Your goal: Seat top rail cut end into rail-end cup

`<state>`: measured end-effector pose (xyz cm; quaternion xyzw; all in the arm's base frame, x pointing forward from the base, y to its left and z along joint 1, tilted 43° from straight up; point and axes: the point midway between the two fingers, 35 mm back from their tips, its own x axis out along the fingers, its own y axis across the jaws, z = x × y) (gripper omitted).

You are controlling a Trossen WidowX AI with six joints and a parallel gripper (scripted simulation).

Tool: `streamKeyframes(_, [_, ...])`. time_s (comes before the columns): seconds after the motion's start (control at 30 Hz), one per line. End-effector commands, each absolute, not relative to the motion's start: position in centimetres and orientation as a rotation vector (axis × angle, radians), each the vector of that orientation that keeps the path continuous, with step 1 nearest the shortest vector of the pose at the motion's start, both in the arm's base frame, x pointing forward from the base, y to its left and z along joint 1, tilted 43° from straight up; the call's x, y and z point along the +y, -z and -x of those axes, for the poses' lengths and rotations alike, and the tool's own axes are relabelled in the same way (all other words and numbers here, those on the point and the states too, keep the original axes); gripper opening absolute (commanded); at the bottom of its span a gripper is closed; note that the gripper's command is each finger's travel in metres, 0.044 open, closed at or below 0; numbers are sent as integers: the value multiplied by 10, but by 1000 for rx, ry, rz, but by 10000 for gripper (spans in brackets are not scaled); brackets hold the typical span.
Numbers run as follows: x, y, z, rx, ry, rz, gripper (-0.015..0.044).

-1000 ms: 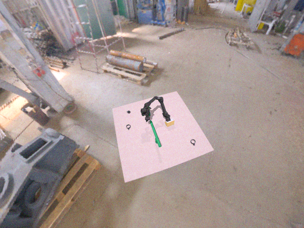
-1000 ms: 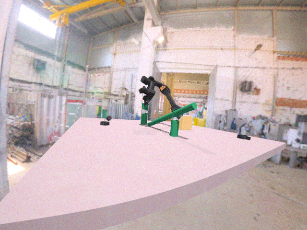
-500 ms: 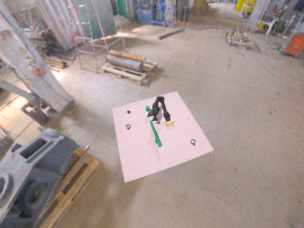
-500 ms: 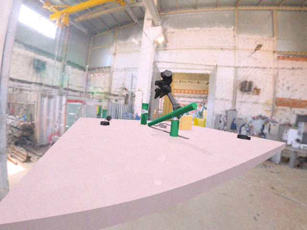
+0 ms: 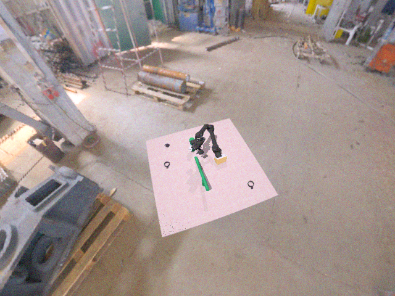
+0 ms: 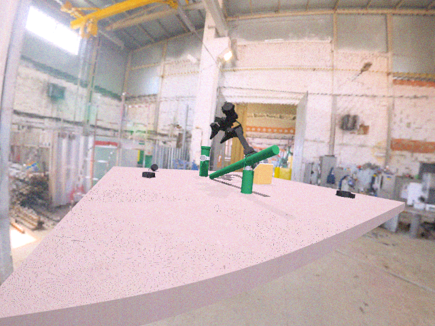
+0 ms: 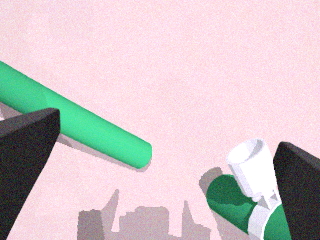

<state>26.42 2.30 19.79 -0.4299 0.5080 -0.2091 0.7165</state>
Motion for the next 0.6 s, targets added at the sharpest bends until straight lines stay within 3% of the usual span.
streamKeyframes(0.0, [-35,-237,-259,1307,290,1414,440])
streamKeyframes(0.57, [-60,-254,-250,1415,195,1617,440])
